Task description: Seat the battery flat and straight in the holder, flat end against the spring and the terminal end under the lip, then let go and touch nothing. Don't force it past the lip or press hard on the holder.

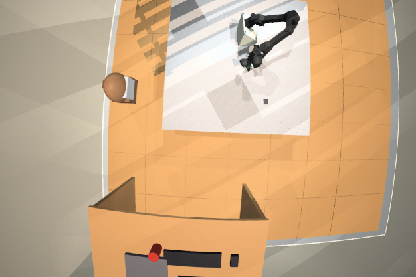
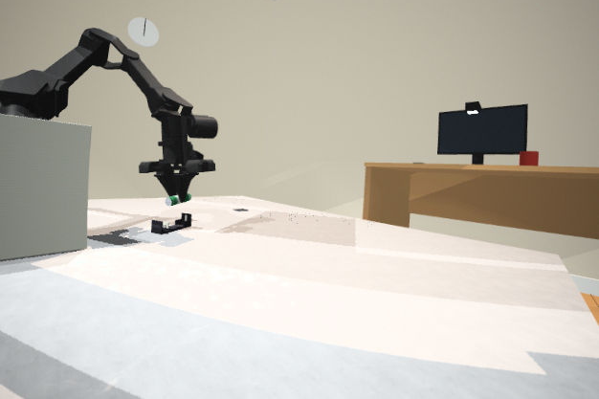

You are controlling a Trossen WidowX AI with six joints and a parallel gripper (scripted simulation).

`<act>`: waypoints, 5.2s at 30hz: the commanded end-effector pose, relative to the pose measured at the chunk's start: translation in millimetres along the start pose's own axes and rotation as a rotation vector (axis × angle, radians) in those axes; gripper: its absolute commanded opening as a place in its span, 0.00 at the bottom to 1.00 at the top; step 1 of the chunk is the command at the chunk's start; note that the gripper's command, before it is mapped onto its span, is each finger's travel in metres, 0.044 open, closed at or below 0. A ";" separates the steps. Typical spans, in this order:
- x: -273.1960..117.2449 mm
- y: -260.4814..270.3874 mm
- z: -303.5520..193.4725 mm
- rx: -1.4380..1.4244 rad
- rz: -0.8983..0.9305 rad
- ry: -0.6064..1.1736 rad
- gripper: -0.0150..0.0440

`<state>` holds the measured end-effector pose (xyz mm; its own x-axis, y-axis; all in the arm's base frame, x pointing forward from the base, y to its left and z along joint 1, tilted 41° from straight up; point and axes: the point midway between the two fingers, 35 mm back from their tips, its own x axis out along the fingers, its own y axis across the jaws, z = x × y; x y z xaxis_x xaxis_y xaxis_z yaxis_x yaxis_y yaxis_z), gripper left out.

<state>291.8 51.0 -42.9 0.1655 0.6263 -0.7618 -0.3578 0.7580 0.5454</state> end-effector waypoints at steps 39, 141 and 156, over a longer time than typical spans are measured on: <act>37.5 3.9 -5.7 0.033 -0.031 -0.266 0.37; 46.3 4.5 -33.9 0.065 -0.059 -0.402 0.37; 50.6 -2.3 -27.1 0.066 -0.070 -0.350 0.37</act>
<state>274.1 78.7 -86.8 0.5071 0.6056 -0.6132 -0.2841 0.7892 0.5444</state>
